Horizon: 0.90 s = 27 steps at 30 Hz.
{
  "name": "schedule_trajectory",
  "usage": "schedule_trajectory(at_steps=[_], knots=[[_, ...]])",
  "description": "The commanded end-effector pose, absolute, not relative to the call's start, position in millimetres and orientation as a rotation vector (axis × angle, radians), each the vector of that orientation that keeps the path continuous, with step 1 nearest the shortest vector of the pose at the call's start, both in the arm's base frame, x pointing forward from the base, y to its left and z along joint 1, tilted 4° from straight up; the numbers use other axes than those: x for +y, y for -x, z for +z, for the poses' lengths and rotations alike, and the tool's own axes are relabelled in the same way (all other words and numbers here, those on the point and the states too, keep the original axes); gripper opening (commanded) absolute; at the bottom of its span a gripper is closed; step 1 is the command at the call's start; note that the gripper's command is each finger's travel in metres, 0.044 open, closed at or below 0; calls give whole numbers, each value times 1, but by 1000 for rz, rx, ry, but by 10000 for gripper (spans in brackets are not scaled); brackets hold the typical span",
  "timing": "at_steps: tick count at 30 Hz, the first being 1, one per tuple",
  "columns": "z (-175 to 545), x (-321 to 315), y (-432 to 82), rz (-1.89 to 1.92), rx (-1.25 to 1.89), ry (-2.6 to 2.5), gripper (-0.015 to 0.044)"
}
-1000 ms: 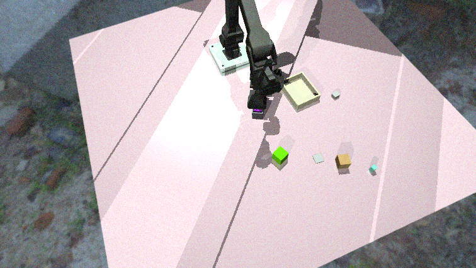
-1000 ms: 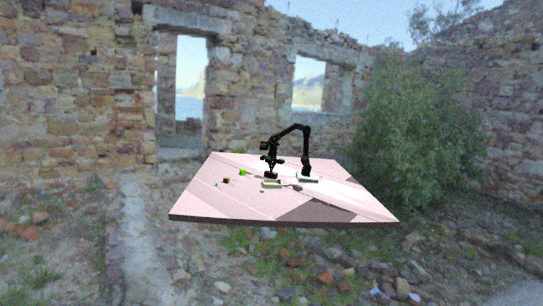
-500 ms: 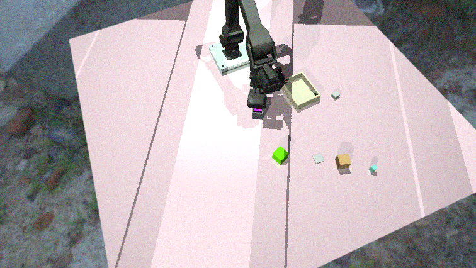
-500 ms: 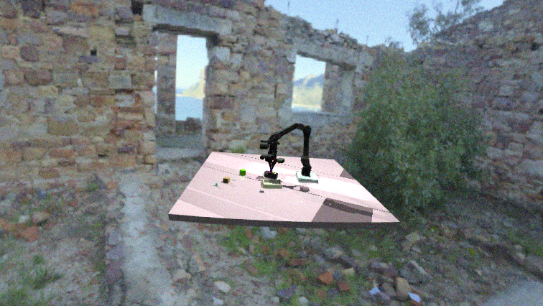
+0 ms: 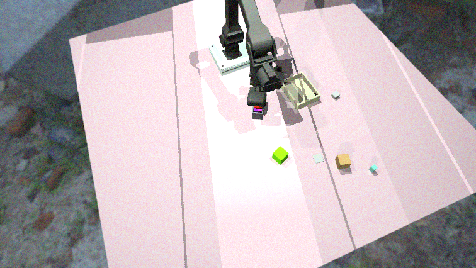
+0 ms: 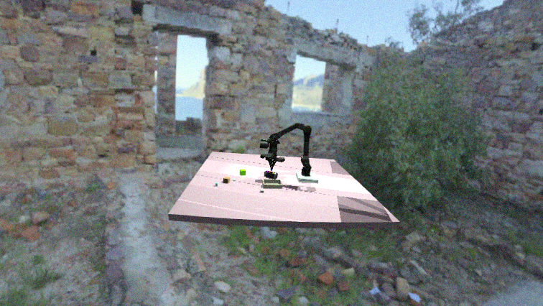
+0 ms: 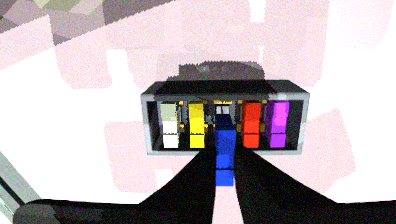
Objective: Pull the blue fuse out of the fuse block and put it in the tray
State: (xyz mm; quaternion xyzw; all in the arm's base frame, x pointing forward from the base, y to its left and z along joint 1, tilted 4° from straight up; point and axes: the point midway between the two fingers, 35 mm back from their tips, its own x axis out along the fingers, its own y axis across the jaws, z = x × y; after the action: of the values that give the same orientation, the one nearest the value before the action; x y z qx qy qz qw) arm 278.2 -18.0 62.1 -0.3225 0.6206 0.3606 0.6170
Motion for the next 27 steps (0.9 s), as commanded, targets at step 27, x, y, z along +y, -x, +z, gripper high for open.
schedule_trajectory(at_steps=[27], knots=[[88, 45, -296, 828, 1422, 750, 0]])
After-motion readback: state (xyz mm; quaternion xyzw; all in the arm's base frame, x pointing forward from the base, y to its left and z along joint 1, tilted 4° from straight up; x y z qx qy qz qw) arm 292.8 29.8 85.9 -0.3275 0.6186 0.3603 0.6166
